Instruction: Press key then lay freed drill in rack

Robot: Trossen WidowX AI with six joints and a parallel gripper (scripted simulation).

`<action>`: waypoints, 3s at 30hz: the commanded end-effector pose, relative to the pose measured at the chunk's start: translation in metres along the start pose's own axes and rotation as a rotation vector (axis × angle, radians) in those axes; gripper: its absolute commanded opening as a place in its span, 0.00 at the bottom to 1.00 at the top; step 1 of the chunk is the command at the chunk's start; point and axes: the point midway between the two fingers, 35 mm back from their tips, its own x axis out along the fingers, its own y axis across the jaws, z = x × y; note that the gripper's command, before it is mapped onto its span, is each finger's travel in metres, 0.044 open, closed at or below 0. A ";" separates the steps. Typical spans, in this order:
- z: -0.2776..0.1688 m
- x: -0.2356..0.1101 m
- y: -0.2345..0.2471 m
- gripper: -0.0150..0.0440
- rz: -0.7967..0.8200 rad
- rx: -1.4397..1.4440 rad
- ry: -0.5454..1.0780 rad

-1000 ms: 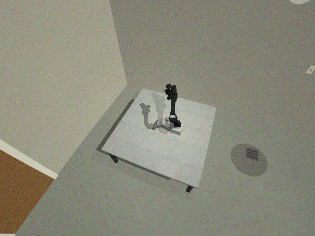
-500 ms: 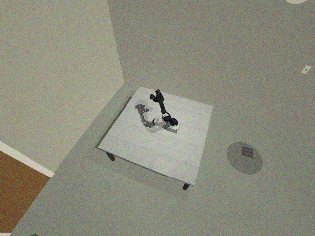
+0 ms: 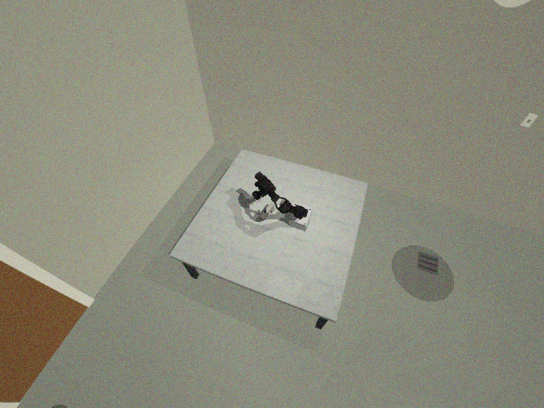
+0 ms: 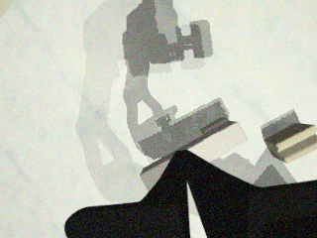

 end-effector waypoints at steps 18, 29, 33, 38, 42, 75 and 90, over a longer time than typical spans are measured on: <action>-0.059 0.049 0.008 0.25 -0.052 -0.394 0.257; -0.066 0.060 0.005 0.25 -0.054 -0.398 0.262; -0.067 0.060 0.004 0.25 -0.054 -0.398 0.262; -0.067 0.059 0.004 0.25 -0.054 -0.398 0.262; -0.067 0.060 0.004 0.25 -0.054 -0.398 0.262; -0.069 0.070 0.006 0.25 -0.053 -0.398 0.262; -0.071 0.074 0.005 0.25 -0.053 -0.398 0.262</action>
